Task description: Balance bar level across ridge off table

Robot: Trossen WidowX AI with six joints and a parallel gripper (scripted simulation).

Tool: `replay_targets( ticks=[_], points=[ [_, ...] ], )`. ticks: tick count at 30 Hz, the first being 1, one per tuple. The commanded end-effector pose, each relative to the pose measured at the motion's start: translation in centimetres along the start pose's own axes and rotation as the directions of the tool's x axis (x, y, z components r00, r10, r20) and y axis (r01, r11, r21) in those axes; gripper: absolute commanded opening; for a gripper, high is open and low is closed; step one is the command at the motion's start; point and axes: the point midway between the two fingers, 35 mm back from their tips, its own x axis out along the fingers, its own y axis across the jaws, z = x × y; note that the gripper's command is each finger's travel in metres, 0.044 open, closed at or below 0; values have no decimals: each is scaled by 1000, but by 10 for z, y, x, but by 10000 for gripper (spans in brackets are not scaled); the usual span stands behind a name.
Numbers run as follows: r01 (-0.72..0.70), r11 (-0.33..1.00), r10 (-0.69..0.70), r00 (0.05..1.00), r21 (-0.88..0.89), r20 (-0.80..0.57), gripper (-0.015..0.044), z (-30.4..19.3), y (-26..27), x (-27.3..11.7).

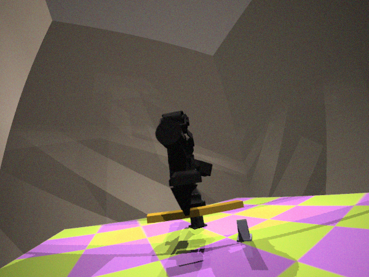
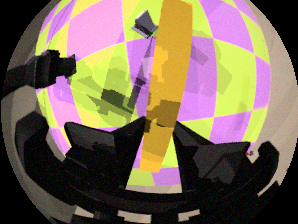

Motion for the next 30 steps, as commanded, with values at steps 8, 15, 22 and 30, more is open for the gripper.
replay_targets(
  ticks=[8, 15, 22, 30],
  points=[
    [6, 967, -7, 1000, -255, -1, 0, 42, 6, -3],
    [6, 907, -6, 1000, -420, 2, 0, 70, 12, -2],
    [7, 818, -6, 1000, -575, 4, 0, 96, 20, -2],
    [8, 684, -5, 1000, -730, 6, 0, 126, 28, -1]
  ],
)
